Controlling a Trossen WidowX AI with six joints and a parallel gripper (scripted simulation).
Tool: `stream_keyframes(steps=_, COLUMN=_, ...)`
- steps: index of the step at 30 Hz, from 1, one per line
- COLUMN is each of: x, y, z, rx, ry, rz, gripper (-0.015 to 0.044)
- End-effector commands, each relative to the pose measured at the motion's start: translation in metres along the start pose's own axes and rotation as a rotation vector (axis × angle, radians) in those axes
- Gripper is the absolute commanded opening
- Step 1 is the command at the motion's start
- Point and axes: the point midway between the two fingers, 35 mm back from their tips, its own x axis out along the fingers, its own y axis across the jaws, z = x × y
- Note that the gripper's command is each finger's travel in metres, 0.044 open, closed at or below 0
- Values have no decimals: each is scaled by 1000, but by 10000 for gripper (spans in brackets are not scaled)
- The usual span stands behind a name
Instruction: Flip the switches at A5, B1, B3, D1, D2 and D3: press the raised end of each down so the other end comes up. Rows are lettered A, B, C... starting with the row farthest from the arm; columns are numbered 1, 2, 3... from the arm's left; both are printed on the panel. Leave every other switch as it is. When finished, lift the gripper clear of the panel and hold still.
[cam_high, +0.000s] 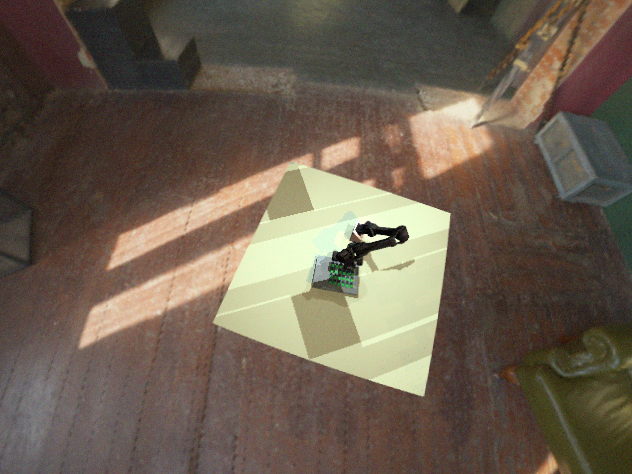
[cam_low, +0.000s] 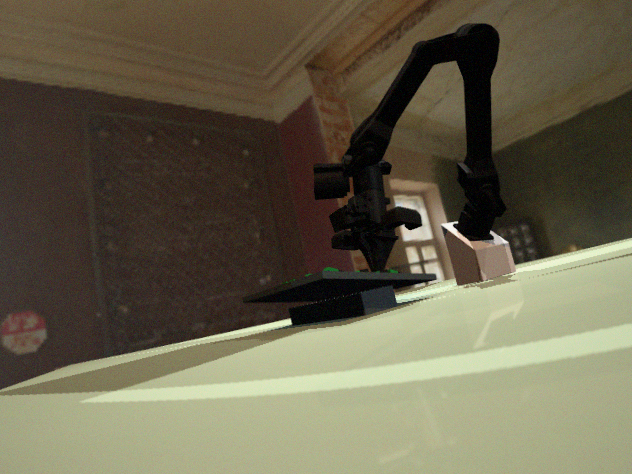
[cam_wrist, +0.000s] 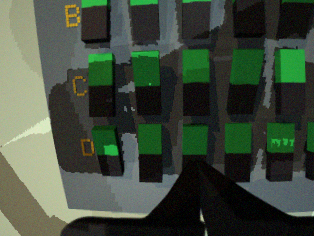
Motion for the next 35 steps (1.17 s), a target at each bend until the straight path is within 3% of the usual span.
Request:
stream_keyframes(steps=1, x=1, y=1, z=-1, rx=8, ry=0, rz=4, gripper=0)
stream_keyframes(steps=5, x=-7, y=-1, z=1, rx=1, ry=4, rz=-2, gripper=0)
stream_keyframes(steps=11, x=-64, y=0, z=1, rx=8, ry=28, rz=2, gripper=0)
stream_keyframes(steps=17, x=-64, y=-1, z=3, rx=8, ry=28, rz=2, gripper=0)
stream_keyframes(steps=24, x=-69, y=-13, z=69, rx=6, ry=25, rz=2, gripper=0)
stream_keyframes(steps=35, x=-69, y=-13, z=71, rx=6, ry=25, rz=2, gripper=0)
